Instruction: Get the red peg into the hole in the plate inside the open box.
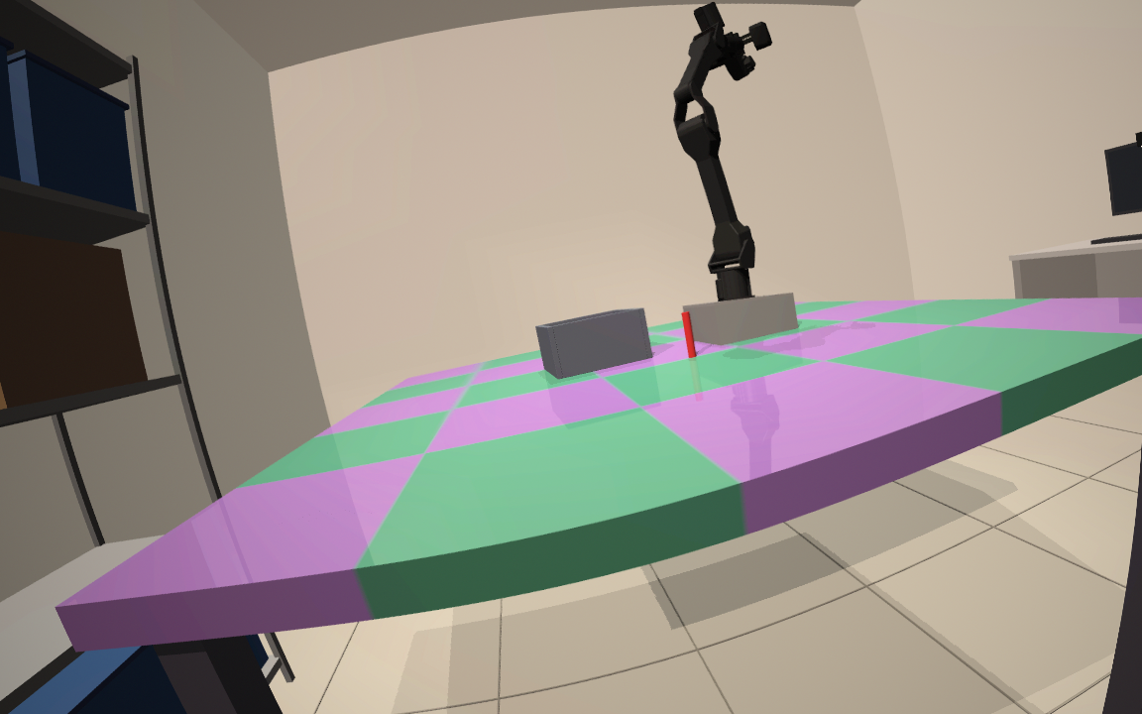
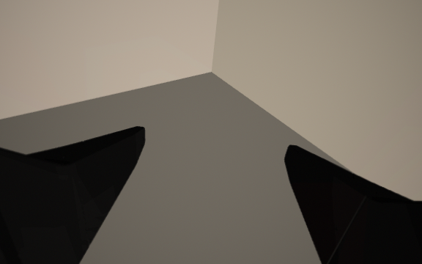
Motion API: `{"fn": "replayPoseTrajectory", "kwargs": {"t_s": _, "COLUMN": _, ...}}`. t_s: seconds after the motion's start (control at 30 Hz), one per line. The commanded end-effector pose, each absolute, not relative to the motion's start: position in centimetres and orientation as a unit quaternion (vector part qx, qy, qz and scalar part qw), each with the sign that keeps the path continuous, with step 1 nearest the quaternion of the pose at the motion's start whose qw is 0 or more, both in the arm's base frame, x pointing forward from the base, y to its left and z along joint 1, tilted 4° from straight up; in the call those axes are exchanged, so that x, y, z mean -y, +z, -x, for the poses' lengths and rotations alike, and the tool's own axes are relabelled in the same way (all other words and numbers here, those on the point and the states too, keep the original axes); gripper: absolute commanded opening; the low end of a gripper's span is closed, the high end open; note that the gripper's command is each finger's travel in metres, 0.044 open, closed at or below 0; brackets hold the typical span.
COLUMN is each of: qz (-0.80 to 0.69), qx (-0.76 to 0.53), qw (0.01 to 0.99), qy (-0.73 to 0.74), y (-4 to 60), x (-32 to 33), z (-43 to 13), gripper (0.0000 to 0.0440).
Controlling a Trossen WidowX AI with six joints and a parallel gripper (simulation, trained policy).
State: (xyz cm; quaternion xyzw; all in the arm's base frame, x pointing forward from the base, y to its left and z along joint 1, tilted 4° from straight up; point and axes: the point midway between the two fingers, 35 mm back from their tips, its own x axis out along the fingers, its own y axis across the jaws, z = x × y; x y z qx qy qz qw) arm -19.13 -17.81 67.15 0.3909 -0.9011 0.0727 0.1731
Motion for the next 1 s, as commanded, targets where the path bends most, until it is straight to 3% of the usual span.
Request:
{"fn": "replayPoseTrajectory", "kwargs": {"t_s": 0.0, "qz": -0.394, "qx": 0.902, "qw": 0.158, "qy": 0.08, "y": 66.6, "x": 18.1, "z": 19.4, "gripper": 0.0414}}
{"fn": "replayPoseTrajectory", "kwargs": {"t_s": 0.1, "qz": -0.401, "qx": 0.904, "qw": 0.112, "qy": 0.103, "y": 64.9, "x": 19.0, "z": 20.1, "gripper": 0.044}}
{"fn": "replayPoseTrajectory", "kwargs": {"t_s": 0.97, "qz": -0.362, "qx": 0.844, "qw": -0.295, "qy": 0.262, "y": 48.2, "x": 27.4, "z": 20.9, "gripper": 0.044}}
